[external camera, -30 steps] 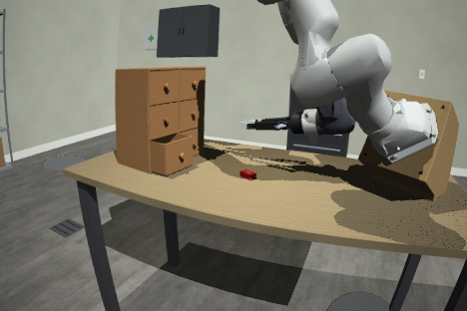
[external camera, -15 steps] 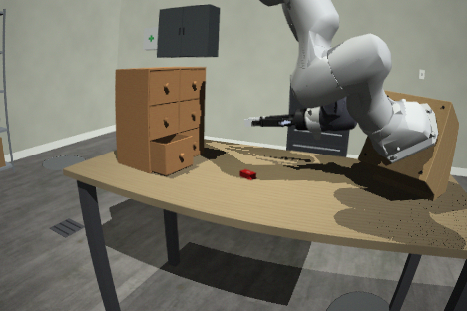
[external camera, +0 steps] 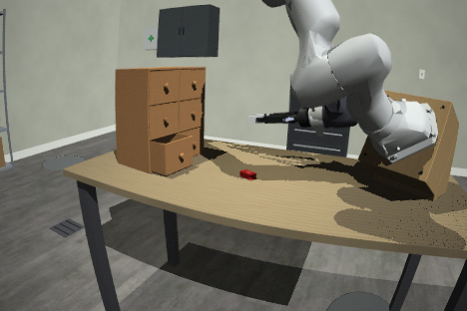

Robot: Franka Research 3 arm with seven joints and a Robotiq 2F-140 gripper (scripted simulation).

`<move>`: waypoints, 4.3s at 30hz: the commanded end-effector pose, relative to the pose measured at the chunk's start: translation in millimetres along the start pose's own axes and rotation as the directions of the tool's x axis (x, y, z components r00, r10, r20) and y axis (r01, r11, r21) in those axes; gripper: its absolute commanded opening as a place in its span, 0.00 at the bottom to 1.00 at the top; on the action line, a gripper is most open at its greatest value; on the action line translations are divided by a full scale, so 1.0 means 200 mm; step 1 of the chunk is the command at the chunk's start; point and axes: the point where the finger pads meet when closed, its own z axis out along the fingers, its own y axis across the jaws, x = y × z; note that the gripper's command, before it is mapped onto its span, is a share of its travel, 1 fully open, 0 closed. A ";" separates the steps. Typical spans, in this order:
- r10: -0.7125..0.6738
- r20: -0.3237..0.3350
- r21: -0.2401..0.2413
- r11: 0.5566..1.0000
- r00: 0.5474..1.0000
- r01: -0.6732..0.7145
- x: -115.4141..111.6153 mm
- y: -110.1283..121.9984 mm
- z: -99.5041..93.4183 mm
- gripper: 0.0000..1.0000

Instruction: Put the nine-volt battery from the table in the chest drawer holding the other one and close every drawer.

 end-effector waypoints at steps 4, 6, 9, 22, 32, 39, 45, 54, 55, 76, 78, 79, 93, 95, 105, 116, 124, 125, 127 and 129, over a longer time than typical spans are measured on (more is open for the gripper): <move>0.025 -0.008 -0.003 1.000 1.000 -0.025 0.00 -0.05 -0.01 0.20; 0.025 -0.008 -0.003 1.000 1.000 -0.025 0.00 -0.06 -0.02 0.20; 0.025 -0.008 -0.003 1.000 1.000 -0.025 0.00 -0.07 -0.02 0.20; 0.025 -0.008 -0.003 1.000 1.000 -0.025 -0.02 -0.16 -0.03 0.20; 0.025 -0.008 -0.003 1.000 1.000 -0.025 -0.03 -0.20 -0.04 0.20; 0.025 -0.008 -0.003 1.000 1.000 -0.025 -0.04 -0.22 -0.04 0.20; 0.025 -0.008 -0.003 1.000 1.000 -0.025 -0.04 -0.24 -0.05 0.20; 0.025 -0.008 -0.003 1.000 1.000 -0.025 -0.05 -0.26 -0.05 0.20; 0.025 -0.008 -0.003 1.000 1.000 -0.025 -0.05 -0.26 -0.05 0.20; 0.025 -0.008 -0.003 1.000 1.000 -0.025 -0.05 -0.28 -0.05 0.20; 0.025 -0.008 -0.003 1.000 1.000 -0.025 -0.05 -0.28 -0.05 0.20; 0.025 -0.008 -0.003 1.000 1.000 -0.025 -0.05 -0.28 -0.05 0.20; 0.025 -0.008 -0.003 1.000 1.000 -0.025 -0.05 -0.28 -0.05 0.20; 0.025 -0.008 -0.003 1.000 1.000 -0.025 -0.05 -0.28 -0.06 0.20; 0.025 -0.036 -0.003 1.000 0.999 -0.025 -0.06 -0.28 -0.07 0.20; 0.024 -0.114 -0.003 1.000 0.993 -0.025 -0.08 -0.28 -0.10 0.20; 0.024 -0.232 -0.003 1.000 0.972 -0.025 -0.12 -0.28 -0.15 0.20; 0.024 -0.232 -0.003 1.000 0.972 -0.025 -0.12 -0.28 -0.15 0.20; 0.023 -0.250 -0.003 1.000 0.968 -0.025 -0.12 -0.28 -0.16 0.20; 0.023 -0.288 -0.003 1.000 0.957 -0.025 -0.13 -0.28 -0.17 0.20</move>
